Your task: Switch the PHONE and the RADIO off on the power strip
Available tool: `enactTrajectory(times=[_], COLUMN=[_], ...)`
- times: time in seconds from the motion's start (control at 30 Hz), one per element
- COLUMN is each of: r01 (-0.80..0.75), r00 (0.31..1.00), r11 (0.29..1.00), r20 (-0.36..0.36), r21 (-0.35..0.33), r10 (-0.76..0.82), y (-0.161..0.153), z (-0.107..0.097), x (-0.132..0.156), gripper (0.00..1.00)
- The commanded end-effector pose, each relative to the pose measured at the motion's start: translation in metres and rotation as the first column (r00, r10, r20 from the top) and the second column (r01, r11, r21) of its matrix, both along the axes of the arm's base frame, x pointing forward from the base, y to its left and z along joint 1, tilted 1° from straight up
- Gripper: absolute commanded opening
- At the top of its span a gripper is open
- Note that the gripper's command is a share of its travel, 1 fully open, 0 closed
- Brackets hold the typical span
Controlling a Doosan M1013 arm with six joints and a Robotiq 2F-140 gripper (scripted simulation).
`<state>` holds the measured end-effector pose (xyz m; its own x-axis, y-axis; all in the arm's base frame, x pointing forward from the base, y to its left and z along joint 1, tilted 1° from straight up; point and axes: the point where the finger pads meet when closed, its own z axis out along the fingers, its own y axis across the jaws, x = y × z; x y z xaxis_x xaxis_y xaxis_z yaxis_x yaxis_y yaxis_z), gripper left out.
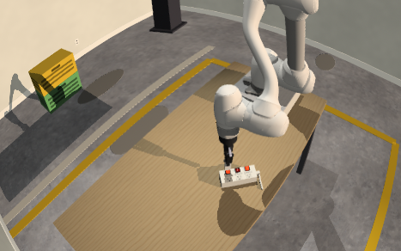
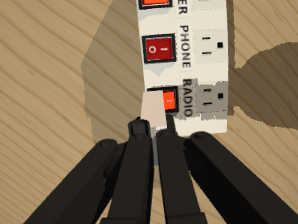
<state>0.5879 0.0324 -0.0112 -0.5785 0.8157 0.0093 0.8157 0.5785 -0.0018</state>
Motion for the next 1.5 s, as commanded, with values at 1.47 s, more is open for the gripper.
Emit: enactTrajectory(times=[1.47], r01=[0.000], r00=[1.000], r11=[1.000], r20=[-0.001], r21=[0.001], r10=[0.000], y=[-0.003], z=[-0.013], x=[-0.001], gripper=[0.00])
